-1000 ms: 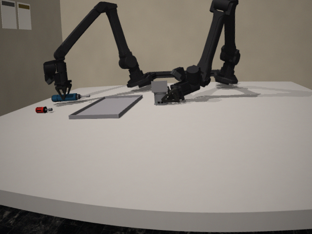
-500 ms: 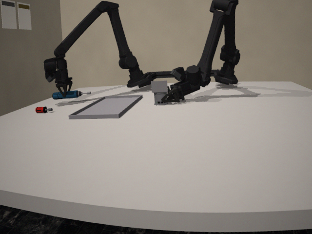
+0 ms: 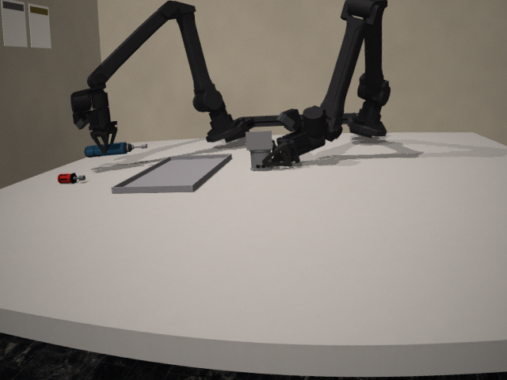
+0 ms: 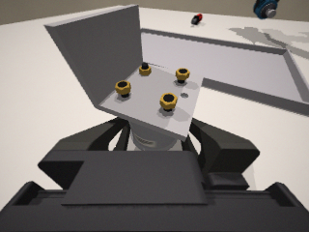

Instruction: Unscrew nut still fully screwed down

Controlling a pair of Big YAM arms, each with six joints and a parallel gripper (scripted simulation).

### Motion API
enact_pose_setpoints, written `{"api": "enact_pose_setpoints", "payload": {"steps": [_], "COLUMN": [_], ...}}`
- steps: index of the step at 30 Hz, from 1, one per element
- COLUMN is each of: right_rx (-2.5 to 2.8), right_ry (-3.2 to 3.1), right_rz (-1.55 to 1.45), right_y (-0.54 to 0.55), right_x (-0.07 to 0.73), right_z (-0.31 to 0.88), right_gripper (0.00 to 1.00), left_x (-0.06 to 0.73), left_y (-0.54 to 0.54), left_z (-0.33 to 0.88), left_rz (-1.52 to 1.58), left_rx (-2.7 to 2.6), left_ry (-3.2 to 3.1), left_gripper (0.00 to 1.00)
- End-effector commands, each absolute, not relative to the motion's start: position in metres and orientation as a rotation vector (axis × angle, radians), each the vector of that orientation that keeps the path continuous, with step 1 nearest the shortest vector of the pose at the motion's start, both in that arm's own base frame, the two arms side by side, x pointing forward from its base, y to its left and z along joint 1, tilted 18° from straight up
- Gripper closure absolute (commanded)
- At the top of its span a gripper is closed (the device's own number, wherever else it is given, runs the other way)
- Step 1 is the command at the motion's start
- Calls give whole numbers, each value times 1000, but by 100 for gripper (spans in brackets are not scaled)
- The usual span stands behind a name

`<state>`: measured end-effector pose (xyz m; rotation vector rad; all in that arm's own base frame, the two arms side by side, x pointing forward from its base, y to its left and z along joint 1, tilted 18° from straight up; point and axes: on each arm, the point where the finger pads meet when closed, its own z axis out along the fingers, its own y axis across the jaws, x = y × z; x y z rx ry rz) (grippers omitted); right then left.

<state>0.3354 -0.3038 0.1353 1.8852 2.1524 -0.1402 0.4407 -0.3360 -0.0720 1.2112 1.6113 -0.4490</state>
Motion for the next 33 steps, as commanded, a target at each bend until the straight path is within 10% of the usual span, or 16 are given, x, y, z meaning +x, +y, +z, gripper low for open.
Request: {"api": "enact_pose_setpoints", "payload": {"steps": [1, 33], "right_rx": [1827, 1829], "right_ry": [2079, 2075], "right_rz": [-131, -131], "right_y": [-312, -302], "right_x": [355, 347], "right_z": [187, 223], "right_gripper": [58, 58], "left_x": [446, 446], "left_y": [-340, -340], "left_z": [-66, -66], "left_rz": [-446, -446], "left_rx": [1206, 1206], "left_ry": [1592, 1592], "left_gripper": [41, 41]}}
